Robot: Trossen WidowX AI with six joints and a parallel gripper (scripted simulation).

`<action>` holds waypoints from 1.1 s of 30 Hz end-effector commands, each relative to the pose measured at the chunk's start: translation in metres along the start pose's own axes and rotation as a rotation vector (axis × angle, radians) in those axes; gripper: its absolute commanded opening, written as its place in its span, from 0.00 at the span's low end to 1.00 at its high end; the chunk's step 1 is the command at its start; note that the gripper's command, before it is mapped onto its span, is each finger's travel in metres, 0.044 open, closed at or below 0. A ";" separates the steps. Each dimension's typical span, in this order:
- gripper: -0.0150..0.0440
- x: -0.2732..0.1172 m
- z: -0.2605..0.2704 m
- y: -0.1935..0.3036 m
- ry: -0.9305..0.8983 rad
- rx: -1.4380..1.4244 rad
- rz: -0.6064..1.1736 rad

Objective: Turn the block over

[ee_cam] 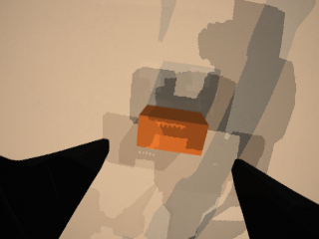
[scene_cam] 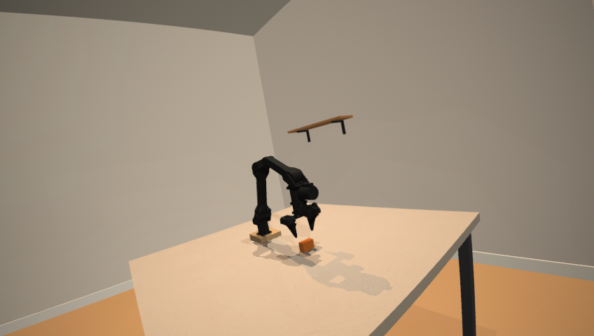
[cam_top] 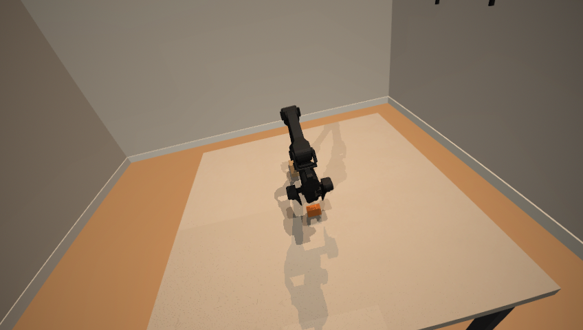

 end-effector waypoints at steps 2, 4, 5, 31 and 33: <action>1.00 0.016 0.001 0.001 -0.005 0.003 0.000; 1.00 0.017 0.001 0.001 -0.005 0.003 0.000; 1.00 0.017 0.001 0.001 -0.005 0.003 0.000; 0.91 0.050 0.001 0.001 -0.005 0.003 0.001; 0.82 0.050 0.001 0.001 -0.005 0.003 0.001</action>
Point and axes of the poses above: the point midway between the two fingers, 35 mm back from their tips, its own x axis out along the fingers, its own z axis across the jaws, y = z × x, the point moved 2 cm from there along -x, back along the fingers, and after that the axes turned 6 degrees about x, right-handed, at the moved point
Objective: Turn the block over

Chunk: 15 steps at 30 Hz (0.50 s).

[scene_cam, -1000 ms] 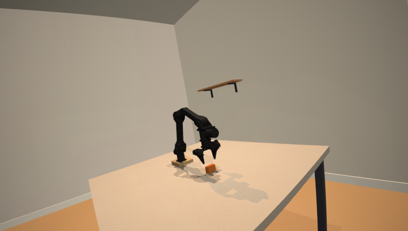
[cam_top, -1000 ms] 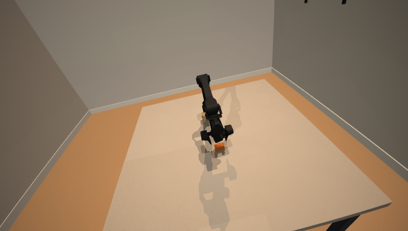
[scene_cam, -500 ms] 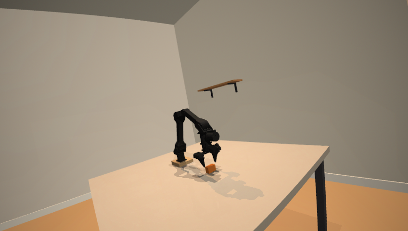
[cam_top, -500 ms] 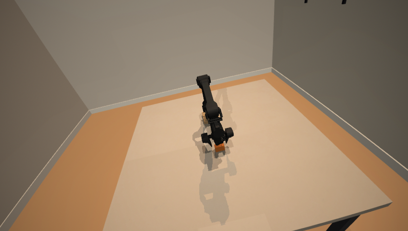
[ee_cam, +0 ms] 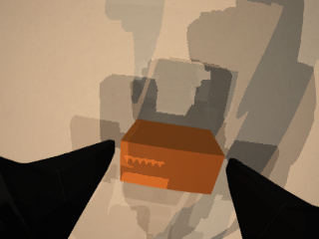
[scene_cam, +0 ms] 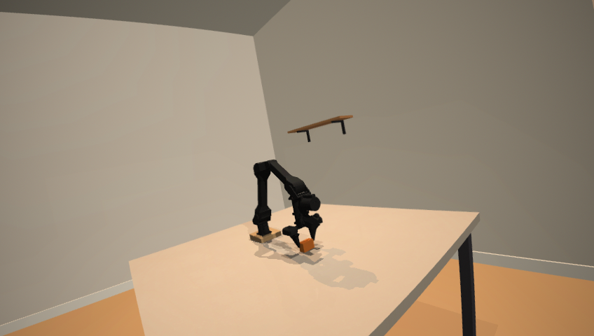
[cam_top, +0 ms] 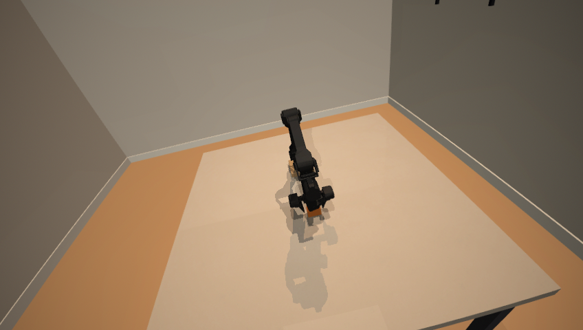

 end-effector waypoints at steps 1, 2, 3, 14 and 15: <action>0.78 0.003 0.000 0.001 -0.005 0.003 0.005; 0.73 0.003 0.000 0.001 -0.005 0.003 0.005; 0.72 0.003 0.000 0.001 -0.005 0.003 0.005; 0.60 0.003 0.000 0.001 -0.005 0.003 0.005; 0.59 0.003 0.000 0.001 -0.005 0.003 0.005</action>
Point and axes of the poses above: the point midway between the two fingers, 35 mm back from their tips, its own x axis out along the fingers, its own z axis across the jaws, y = z × x, the point moved 2 cm from there along -x, back along the fingers, and after that the axes turned 6 degrees about x, right-handed, at the moved point
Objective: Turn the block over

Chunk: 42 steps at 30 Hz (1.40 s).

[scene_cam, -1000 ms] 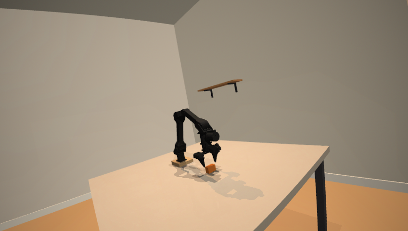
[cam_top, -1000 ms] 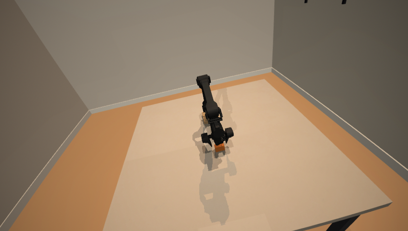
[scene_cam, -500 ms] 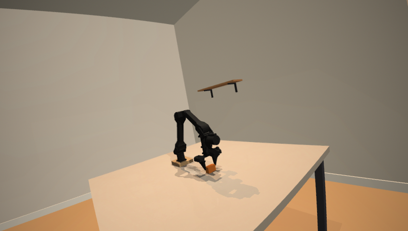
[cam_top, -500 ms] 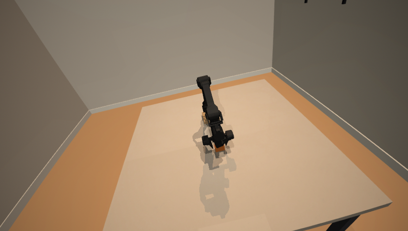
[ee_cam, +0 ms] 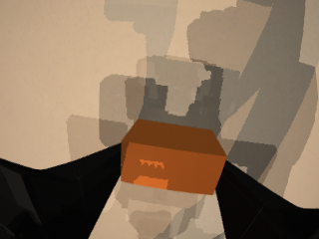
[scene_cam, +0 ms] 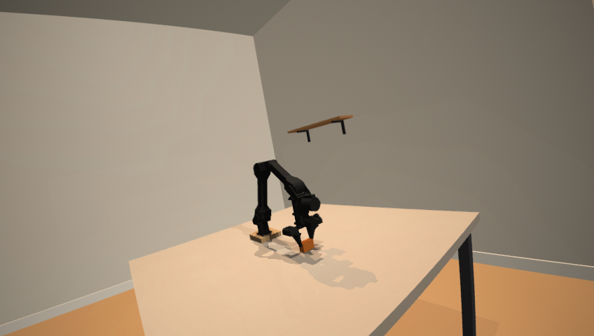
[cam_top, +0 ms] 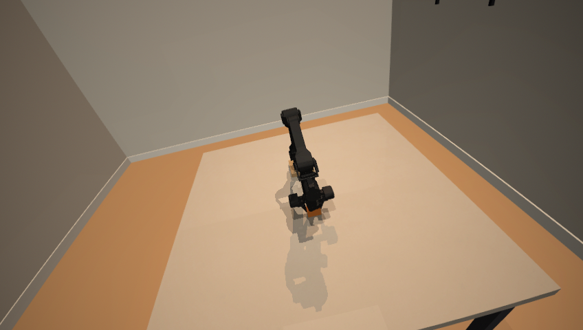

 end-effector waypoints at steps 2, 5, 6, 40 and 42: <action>0.56 0.001 0.000 0.000 -0.003 0.003 0.002; 0.53 0.001 0.000 0.000 -0.003 0.003 0.002; 0.52 0.001 0.000 0.000 -0.003 0.003 0.002; 0.25 -0.018 0.000 0.005 -0.033 0.002 -0.304; 0.25 -0.017 0.000 0.006 -0.037 0.002 -0.336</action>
Point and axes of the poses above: the point midway between the two fingers, 35 mm back from their tips, its own x axis out along the fingers, its own z axis across the jaws, y = z × x, the point moved 2 cm from there along -x, back along the fingers, and after that the axes turned 6 degrees about x, right-handed, at the moved point
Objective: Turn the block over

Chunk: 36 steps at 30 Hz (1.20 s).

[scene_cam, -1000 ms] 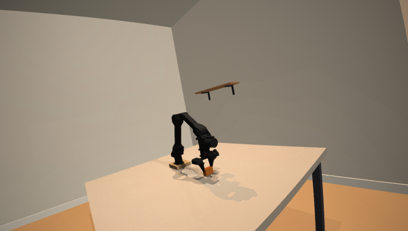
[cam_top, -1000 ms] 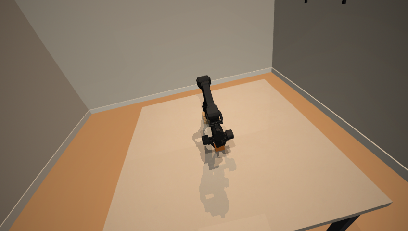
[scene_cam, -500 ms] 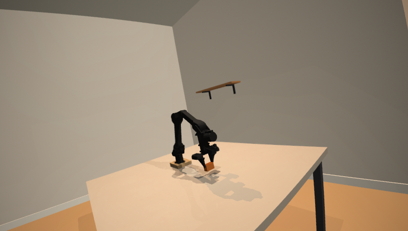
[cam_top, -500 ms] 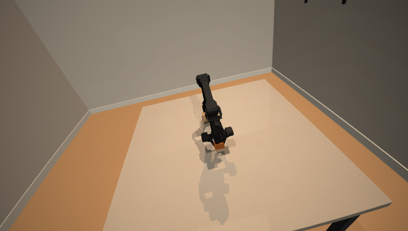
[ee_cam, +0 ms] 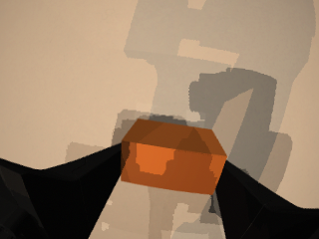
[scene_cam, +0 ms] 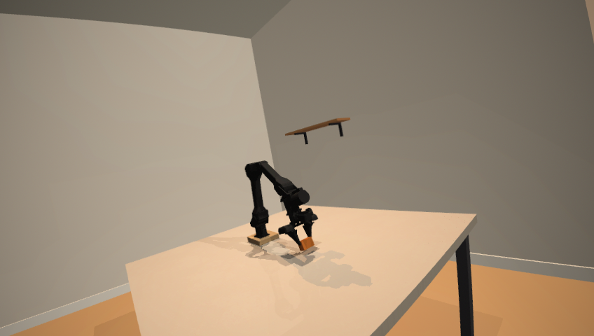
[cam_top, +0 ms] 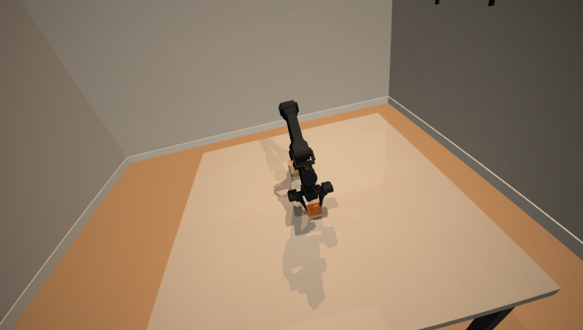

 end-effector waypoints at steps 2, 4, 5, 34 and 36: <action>0.25 0.001 -0.001 0.004 -0.004 0.004 -0.084; 0.25 0.001 -0.001 0.005 -0.007 0.004 -0.116; 0.25 0.001 -0.001 0.006 -0.009 0.004 -0.131; 0.25 0.038 -0.001 0.010 -0.044 0.003 -0.474; 0.25 0.041 -0.001 0.010 -0.047 0.002 -0.501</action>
Point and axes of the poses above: the point midway between the two fingers, 35 mm back from their tips, its own x axis out along the fingers, its own z axis across the jaws, y = z × x, the point moved 2 cm from there along -x, back along the fingers, and after that the axes turned 6 degrees about x, right-handed, at the moved point
